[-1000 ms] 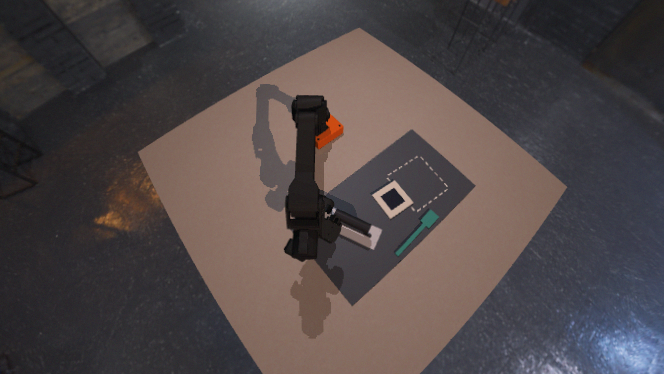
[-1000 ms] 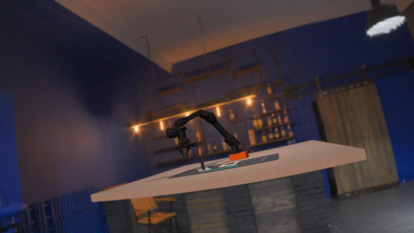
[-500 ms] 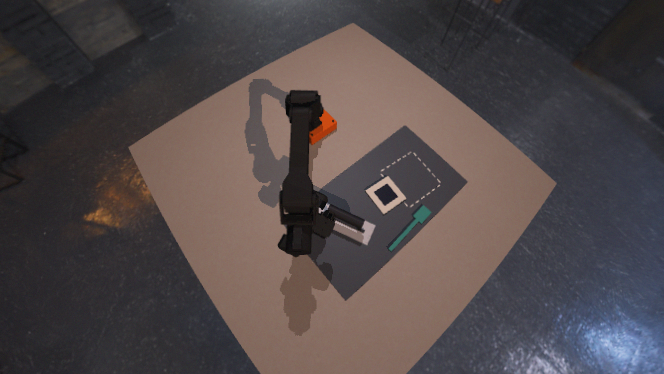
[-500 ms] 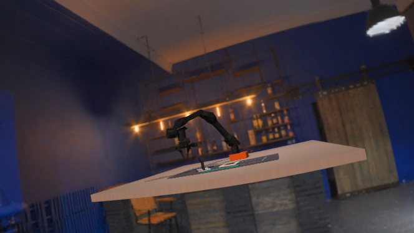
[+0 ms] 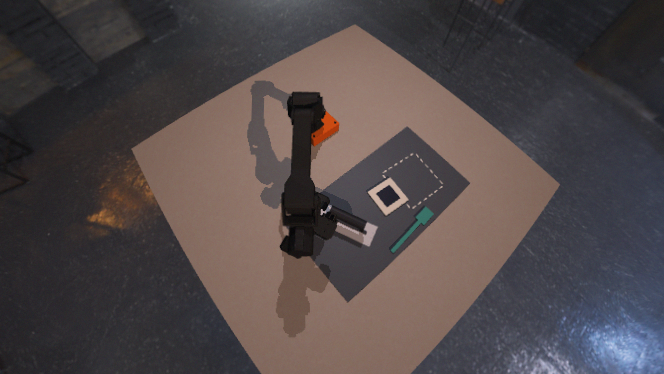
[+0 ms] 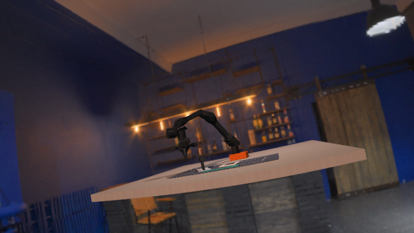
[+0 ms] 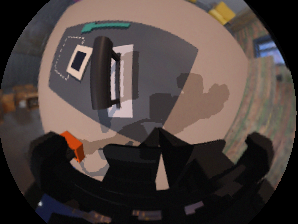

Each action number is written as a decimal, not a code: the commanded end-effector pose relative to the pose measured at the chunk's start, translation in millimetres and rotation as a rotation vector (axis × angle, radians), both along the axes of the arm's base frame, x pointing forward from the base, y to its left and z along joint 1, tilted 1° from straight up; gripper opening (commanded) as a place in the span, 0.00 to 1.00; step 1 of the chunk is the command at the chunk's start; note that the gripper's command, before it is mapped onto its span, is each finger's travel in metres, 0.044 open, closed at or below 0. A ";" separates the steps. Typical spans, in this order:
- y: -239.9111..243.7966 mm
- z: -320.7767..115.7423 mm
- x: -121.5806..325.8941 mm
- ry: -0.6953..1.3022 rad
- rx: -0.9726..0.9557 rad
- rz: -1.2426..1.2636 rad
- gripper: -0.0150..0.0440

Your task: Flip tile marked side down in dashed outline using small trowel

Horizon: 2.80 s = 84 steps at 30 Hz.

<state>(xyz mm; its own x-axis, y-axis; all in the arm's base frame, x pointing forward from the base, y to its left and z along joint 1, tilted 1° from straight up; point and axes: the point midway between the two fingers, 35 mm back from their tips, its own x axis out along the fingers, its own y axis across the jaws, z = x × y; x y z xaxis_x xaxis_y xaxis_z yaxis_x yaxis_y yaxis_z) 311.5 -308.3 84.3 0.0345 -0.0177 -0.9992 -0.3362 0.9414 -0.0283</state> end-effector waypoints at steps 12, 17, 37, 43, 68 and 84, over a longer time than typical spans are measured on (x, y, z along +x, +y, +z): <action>2.3 0.5 1.5 0.000 0.000 0.000 0.51; 69.4 15.1 34.6 -0.002 0.011 -0.001 0.71; 124.2 13.5 52.2 0.001 0.019 0.000 0.71; 123.8 3.9 53.2 0.000 0.019 0.000 0.71; 123.3 -19.0 54.7 -0.002 0.020 -0.001 0.49; 123.3 -19.0 54.7 -0.002 0.020 -0.001 0.47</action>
<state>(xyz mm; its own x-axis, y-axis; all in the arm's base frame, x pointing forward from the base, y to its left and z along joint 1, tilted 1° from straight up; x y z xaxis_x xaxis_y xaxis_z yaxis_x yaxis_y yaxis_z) 367.5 -186.1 68.3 0.0455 -0.0029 -0.9990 -0.3362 0.9416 -0.0180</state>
